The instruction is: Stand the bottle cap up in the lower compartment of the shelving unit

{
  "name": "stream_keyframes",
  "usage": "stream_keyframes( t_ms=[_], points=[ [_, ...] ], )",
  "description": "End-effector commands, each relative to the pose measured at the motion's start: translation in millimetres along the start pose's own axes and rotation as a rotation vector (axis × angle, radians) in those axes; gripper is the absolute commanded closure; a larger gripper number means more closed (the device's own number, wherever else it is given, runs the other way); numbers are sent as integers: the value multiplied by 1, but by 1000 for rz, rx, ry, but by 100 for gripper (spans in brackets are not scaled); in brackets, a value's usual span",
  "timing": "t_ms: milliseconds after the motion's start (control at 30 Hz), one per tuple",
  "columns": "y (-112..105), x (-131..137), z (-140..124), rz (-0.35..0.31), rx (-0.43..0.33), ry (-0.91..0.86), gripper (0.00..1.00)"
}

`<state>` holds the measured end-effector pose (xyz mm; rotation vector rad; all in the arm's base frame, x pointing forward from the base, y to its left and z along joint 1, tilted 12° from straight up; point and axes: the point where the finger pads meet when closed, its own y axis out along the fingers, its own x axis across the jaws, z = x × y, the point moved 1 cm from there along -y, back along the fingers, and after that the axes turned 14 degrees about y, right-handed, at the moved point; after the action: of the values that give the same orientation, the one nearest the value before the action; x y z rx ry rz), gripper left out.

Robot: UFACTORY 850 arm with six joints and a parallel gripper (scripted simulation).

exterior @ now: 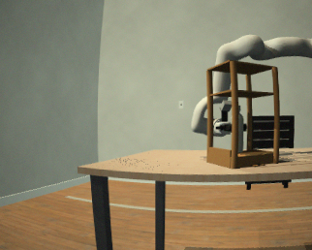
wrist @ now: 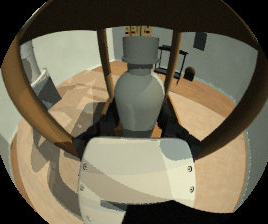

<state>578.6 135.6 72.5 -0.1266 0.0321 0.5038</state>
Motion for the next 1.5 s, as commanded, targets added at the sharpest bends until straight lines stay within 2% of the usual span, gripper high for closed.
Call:
stream_keyframes(
  t_ms=[0, 67, 100, 167, 200, 1033, 1467],
  points=[
    [0, 0, 1, 0, -1, -2, 51],
    [0, 0, 1, 0, -1, -2, 51],
    [0, 0, 1, 0, -1, -2, 35],
    [0, 0, 1, 0, -1, -2, 35],
    [0, 0, 1, 0, -1, -2, 18],
    [-6, 0, 1, 0, -1, -2, 18],
    [-34, 0, 1, 0, -1, -2, 18]
  ],
)
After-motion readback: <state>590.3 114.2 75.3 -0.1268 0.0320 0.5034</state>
